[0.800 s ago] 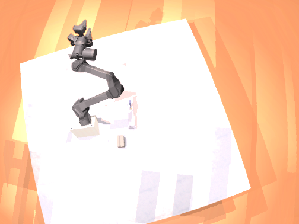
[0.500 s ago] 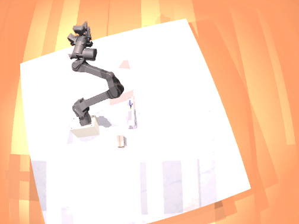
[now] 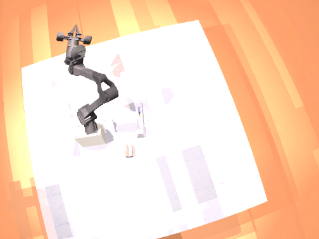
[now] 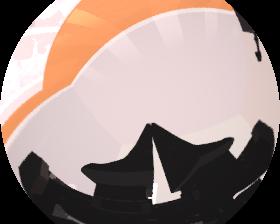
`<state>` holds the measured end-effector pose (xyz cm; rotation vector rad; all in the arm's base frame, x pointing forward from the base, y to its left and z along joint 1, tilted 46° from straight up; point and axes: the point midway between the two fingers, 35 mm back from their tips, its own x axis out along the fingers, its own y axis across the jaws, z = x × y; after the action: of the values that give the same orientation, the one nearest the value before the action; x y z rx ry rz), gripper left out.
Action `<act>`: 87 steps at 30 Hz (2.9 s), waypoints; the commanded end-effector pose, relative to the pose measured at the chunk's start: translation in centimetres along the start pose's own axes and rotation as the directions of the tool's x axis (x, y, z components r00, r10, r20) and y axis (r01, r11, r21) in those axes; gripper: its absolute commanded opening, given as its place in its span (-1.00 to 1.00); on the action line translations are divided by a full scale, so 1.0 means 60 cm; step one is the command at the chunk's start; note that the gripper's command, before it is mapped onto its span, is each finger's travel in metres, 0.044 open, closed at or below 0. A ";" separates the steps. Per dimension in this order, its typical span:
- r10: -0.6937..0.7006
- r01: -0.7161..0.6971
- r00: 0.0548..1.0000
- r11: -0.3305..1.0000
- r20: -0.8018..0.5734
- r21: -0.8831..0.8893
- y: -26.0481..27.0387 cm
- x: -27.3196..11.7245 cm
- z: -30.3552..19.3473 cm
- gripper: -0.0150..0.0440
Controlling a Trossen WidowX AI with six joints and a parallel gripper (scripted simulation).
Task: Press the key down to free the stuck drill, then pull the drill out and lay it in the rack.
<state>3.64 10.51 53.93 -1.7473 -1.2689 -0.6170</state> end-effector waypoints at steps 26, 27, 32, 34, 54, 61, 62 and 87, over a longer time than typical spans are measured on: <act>0.490 0.773 0.632 -0.350 0.600 -0.529 0.343 0.004 0.366 -0.49; 0.522 0.807 0.590 -0.365 0.616 -0.464 0.370 -0.008 0.371 -0.49; 0.652 0.924 0.353 -0.354 0.671 -0.142 0.496 -0.086 0.378 -0.49; 0.684 0.946 0.253 -0.323 0.685 -0.027 0.540 -0.124 0.372 -0.49; 0.408 0.962 -0.212 -0.070 0.888 0.262 0.679 -0.535 0.187 -0.49; 0.384 0.983 -0.135 -0.068 0.914 0.173 0.667 -0.565 0.161 -0.49; 0.384 0.983 -0.135 -0.068 0.914 0.173 0.667 -0.565 0.161 -0.49; 0.384 0.982 -0.135 -0.067 0.913 0.174 0.672 -0.609 0.165 -0.49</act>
<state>27.15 -3.61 5.95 -2.4636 -3.8062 -0.9215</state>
